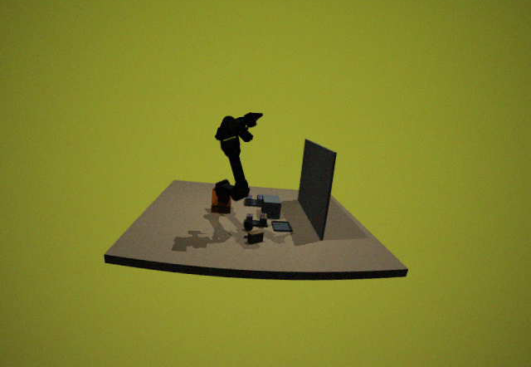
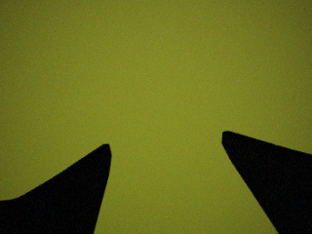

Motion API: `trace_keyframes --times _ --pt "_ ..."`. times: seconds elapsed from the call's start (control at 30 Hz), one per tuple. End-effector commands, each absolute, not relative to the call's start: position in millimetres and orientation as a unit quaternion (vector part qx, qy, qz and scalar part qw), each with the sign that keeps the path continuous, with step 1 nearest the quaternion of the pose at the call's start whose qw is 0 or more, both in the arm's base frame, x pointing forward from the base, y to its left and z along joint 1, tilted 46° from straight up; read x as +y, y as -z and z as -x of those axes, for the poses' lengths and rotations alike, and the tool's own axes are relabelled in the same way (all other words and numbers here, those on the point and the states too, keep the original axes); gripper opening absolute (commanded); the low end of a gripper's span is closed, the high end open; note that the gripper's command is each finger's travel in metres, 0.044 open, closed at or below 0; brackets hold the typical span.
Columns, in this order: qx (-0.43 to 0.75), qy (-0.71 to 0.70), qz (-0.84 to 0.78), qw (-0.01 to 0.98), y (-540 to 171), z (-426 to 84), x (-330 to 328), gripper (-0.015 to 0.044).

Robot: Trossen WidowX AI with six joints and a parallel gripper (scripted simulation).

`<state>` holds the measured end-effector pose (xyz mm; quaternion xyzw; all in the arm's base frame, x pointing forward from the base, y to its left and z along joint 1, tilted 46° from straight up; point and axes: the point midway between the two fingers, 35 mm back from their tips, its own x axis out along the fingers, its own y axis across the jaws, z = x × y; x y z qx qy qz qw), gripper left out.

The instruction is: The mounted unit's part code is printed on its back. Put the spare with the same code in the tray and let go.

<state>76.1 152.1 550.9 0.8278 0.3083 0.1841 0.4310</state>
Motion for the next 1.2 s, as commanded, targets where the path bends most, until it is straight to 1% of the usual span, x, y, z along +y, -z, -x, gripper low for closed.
trace_keyframes --times 0.0,0.03,0.23,0.27,0.37,0.5,0.57,0.83,0.97,1.17 --pt "0.308 -0.184 -0.828 0.431 -551 -76 152 0.0426" --pt "0.308 -0.184 -0.828 0.431 -551 -76 152 0.0440" --pt "0.313 -0.198 -0.816 0.444 -550 -73 157 0.0440" --pt "0.316 -0.215 -0.800 0.462 -548 -68 164 0.0440" --pt "0.276 -0.228 -0.742 0.566 -536 -63 196 0.0440" --pt "0.230 -0.220 -0.646 0.694 -510 -70 239 0.0440" --pt "0.232 -0.215 -0.636 0.704 -500 -75 261 0.0440" --pt "0.201 -0.140 -0.424 0.872 -430 -133 312 0.0440" --pt "0.214 -0.096 -0.373 0.898 -400 -169 324 0.0440" --pt "0.231 -0.045 -0.276 0.932 -362 -206 325 0.0440"
